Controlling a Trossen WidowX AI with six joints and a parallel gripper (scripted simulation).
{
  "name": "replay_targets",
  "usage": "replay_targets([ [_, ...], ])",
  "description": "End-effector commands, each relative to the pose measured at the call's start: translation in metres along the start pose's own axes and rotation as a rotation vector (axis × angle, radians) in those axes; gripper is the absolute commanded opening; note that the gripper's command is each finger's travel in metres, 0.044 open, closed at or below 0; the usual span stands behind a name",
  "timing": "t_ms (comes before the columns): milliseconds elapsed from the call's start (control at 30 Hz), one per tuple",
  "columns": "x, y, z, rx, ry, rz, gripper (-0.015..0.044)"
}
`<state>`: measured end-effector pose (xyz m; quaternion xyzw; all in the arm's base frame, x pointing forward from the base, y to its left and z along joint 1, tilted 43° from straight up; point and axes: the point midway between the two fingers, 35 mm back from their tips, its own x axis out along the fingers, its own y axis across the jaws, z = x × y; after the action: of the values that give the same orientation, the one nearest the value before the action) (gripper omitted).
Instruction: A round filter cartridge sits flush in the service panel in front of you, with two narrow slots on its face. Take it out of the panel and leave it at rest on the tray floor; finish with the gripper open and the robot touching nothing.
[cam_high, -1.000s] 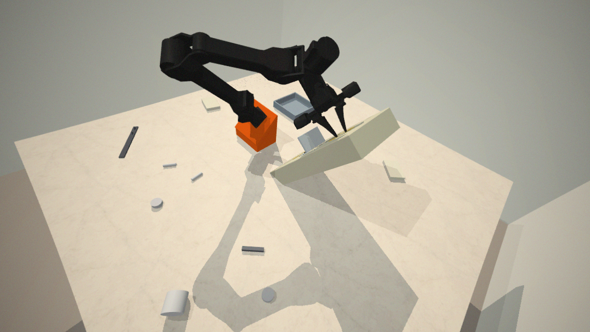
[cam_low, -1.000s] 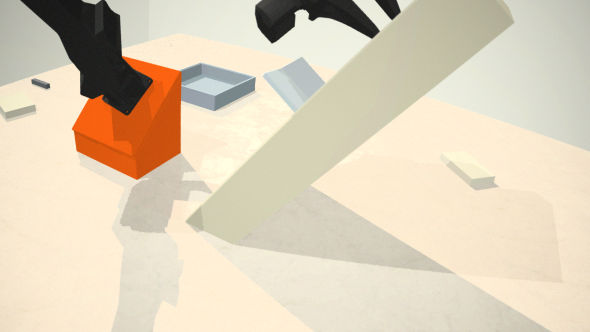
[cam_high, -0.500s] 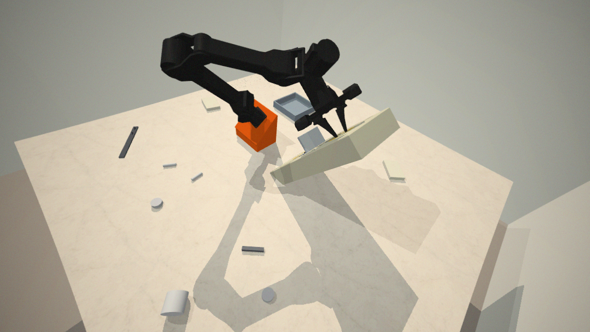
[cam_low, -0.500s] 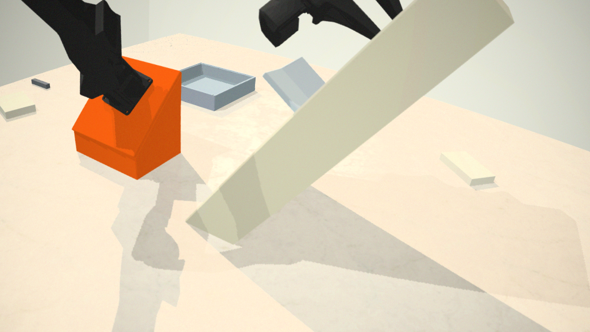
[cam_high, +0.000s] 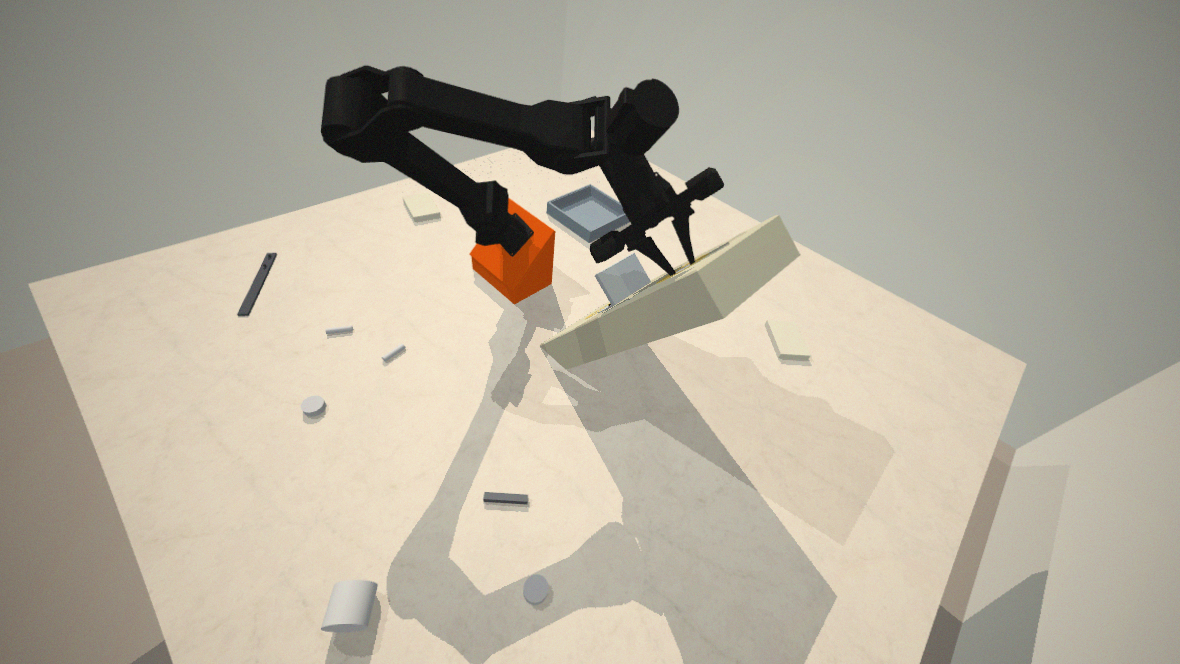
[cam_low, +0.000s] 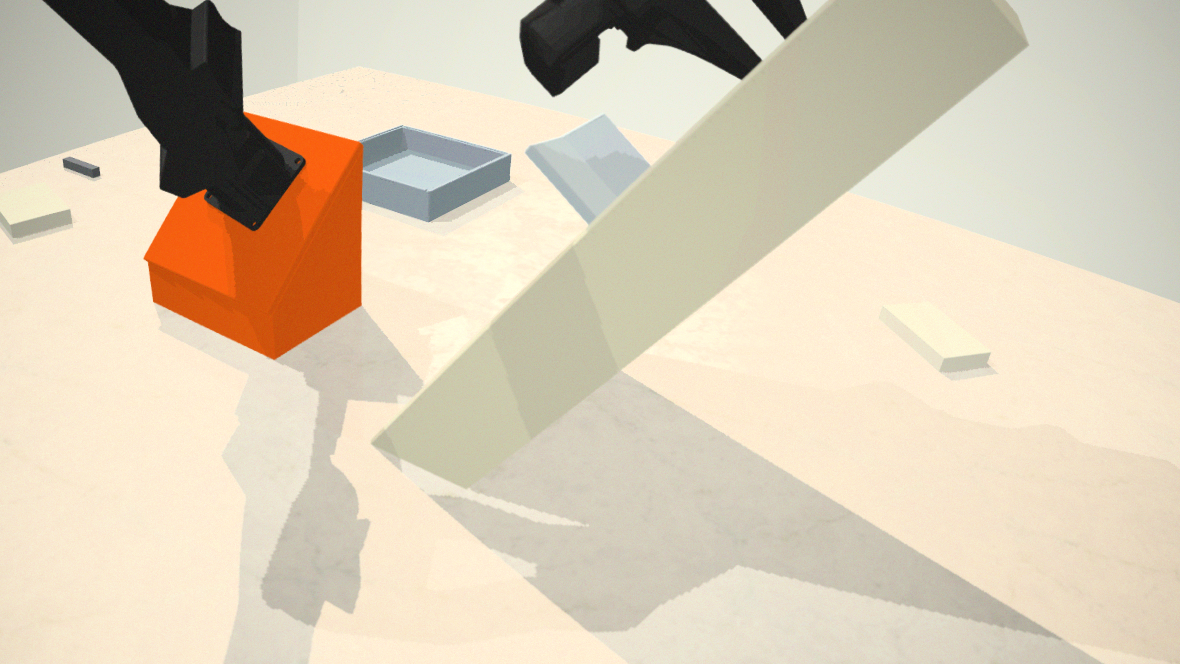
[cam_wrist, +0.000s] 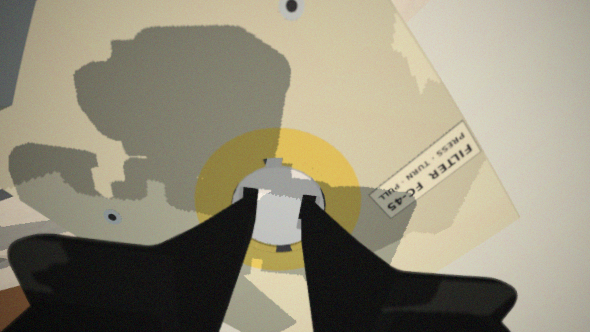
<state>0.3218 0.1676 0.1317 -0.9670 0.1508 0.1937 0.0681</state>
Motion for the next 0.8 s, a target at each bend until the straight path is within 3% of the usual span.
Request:
replay_targets([
  [0, 0.0076, 0.0012, 0.002, -0.001, -0.011, 0.005, 0.0116],
  [767, 0.0144, 0.0013, 0.002, -0.001, -0.011, 0.004, 0.0116],
])
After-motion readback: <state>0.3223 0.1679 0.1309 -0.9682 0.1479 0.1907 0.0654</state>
